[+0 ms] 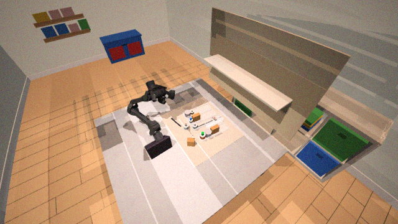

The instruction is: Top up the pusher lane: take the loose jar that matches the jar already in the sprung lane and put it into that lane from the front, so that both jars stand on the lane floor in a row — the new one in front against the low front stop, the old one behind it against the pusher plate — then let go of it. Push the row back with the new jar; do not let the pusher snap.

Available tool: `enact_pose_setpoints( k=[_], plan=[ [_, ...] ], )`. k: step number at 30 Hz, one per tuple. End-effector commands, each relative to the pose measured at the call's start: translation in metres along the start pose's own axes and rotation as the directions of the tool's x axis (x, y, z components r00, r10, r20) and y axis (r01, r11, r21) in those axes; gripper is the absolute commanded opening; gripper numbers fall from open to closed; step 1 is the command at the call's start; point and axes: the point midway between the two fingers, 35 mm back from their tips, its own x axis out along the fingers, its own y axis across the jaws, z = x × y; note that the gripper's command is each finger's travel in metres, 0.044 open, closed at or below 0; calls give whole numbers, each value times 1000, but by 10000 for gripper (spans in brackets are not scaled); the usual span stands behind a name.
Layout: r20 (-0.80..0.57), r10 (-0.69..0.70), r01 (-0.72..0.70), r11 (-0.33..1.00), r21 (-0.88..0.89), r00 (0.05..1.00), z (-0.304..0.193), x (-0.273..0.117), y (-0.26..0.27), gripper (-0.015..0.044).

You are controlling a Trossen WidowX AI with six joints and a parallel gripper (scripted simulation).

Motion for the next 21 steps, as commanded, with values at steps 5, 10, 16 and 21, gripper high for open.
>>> enact_pose_setpoints(
  k=[5, 10, 16, 21],
  plan=[
    [30, 55, -62, 808, 586, 998, 0, 23, 44, 440],
    [168, 140, -193, 193, 962, 976, 26, 54, 96, 440],
    [313, 195, -242, -318, 917, 930, 56, 71, 124, 440],
    [449, 211, -223, -643, 733, 868, 85, 81, 142, 440]
  ],
)
